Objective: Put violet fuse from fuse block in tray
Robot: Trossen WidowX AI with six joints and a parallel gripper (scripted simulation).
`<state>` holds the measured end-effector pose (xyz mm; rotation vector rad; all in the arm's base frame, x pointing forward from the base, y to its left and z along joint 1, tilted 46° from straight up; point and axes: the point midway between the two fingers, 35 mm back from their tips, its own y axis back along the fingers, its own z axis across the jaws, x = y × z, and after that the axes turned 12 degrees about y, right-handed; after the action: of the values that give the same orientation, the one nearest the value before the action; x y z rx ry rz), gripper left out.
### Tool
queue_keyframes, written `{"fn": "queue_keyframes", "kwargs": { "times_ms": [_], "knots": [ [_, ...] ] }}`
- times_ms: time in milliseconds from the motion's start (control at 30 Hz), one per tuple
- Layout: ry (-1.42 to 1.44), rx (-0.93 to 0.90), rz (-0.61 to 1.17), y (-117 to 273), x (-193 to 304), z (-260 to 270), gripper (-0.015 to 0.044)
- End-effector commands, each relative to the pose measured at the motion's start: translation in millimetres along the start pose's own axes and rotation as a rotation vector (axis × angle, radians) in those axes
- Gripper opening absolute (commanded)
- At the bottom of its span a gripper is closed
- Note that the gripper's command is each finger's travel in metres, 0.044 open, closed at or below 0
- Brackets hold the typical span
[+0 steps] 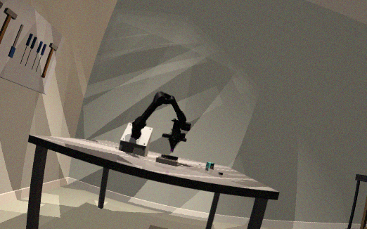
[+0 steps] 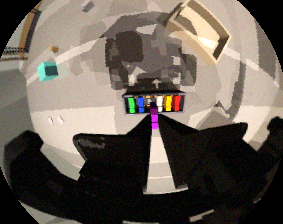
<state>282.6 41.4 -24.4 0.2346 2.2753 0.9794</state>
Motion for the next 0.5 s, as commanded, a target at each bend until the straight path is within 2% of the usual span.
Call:
{"fn": "queue_keyframes", "kwargs": {
  "times_ms": [0,467],
  "knots": [
    [-0.005,-0.004,0.004,3,-4,-2,0.0],
    [-0.002,-0.022,0.017,4,-76,-60,0.0]
  ]
}}
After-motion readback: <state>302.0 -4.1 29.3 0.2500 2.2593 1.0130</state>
